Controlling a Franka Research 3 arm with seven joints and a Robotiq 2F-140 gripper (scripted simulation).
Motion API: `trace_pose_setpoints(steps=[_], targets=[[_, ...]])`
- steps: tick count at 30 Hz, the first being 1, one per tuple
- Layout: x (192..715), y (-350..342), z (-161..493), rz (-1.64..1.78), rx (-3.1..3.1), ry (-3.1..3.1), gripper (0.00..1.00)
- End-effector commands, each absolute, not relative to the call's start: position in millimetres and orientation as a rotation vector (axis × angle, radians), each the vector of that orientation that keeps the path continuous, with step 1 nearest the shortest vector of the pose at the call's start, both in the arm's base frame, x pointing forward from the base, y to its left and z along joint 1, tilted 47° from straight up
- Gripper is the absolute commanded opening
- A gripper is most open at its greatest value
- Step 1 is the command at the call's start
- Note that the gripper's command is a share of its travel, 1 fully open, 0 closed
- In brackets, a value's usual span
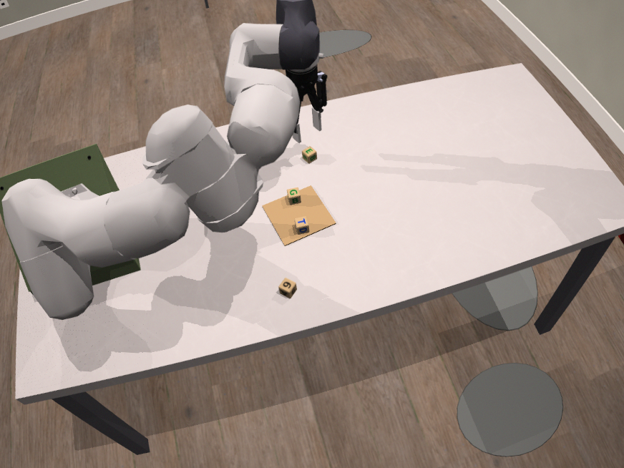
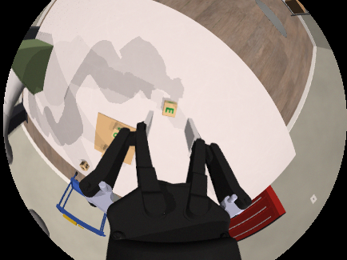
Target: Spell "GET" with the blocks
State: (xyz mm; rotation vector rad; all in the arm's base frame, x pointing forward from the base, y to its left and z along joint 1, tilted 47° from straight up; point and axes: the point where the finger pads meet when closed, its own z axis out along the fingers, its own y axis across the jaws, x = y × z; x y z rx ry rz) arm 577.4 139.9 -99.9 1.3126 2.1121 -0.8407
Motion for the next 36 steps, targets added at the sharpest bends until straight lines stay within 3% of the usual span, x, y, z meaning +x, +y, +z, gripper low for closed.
trace_pose_setpoints(steps=[1,36], targets=[[578.1,138.2,-100.7,-0.845,1.306,2.115,0.4],[582.2,109.4,-127.6,-0.845,1.306,2.115,0.4]])
